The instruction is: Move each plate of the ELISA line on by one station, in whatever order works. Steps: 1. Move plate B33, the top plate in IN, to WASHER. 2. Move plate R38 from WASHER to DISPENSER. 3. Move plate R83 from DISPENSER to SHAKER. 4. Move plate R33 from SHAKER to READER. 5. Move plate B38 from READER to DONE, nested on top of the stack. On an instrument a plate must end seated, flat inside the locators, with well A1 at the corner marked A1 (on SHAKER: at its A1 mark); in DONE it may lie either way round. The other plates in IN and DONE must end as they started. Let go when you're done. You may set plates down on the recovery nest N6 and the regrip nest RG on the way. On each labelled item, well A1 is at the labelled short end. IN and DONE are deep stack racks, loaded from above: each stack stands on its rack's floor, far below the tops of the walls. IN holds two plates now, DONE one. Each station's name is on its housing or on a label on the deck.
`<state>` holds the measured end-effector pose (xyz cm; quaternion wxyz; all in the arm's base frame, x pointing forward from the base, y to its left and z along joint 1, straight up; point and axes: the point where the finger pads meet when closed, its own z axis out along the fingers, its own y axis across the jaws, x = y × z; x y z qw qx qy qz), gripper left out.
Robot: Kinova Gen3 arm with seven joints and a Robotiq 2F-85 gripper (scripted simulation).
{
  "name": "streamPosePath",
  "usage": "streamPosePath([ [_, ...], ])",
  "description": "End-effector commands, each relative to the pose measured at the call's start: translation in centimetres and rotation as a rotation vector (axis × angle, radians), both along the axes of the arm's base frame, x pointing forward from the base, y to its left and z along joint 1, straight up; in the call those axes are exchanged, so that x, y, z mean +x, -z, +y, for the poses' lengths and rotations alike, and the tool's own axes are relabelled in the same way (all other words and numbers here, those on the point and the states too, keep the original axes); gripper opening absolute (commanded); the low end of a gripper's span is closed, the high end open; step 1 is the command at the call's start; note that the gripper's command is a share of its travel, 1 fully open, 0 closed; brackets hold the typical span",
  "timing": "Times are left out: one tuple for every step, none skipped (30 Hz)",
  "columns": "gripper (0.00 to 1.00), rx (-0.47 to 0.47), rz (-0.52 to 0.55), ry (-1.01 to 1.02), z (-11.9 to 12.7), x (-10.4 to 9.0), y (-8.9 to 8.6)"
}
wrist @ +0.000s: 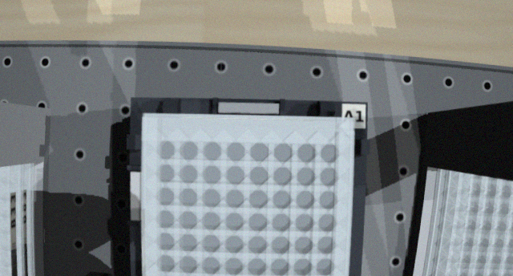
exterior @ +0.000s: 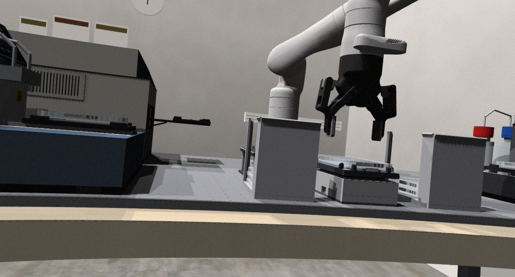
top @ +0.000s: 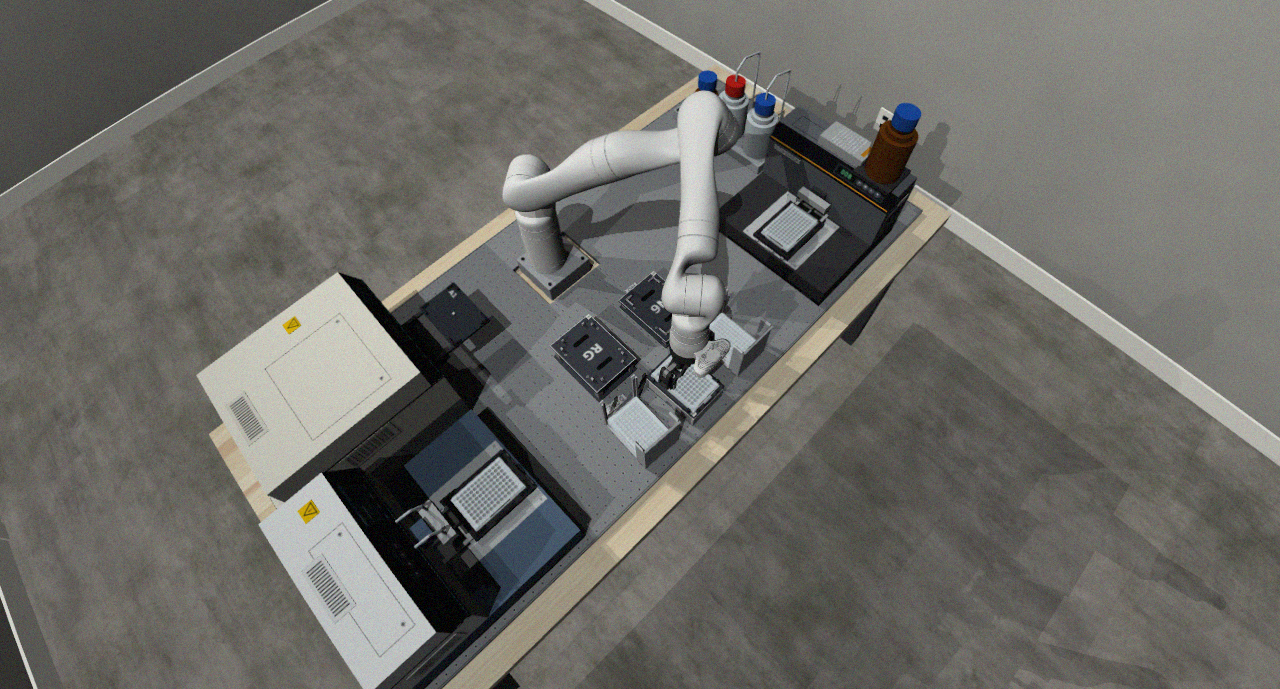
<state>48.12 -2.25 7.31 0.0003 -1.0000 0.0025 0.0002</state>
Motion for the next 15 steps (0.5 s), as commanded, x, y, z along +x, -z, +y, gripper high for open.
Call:
streamPosePath([
  [1.0,0.0,-0.002,0.0,0.0,0.05,0.34],
  [1.0,0.0,-0.002,0.0,0.0,0.05,0.48],
  [1.0,0.0,-0.002,0.0,0.0,0.05,0.61],
  [1.0,0.0,-0.002,0.0,0.0,0.05,0.74],
  [1.0,0.0,-0.002,0.0,0.0,0.05,0.88],
  [1.0,0.0,-0.002,0.0,0.0,0.05,1.01],
  [1.0,0.0,-0.002,0.0,0.0,0.05,1.08],
  [1.0,0.0,-0.002,0.0,0.0,0.05,1.08],
  [1.0,0.0,-0.002,0.0,0.0,0.05,1.09],
  [1.0,0.0,-0.002,0.0,0.0,0.05,1.1],
  [1.0,0.0,-0.002,0.0,0.0,0.05,1.1],
  [1.0,0.0,-0.002,0.0,0.0,0.05,1.1],
  [1.0,0.0,-0.002,0.0,0.0,0.05,1.1],
  [1.0,0.0,-0.002,0.0,0.0,0.05,1.1],
  [1.0,0.0,-0.002,0.0,0.0,0.05,1.1],
])
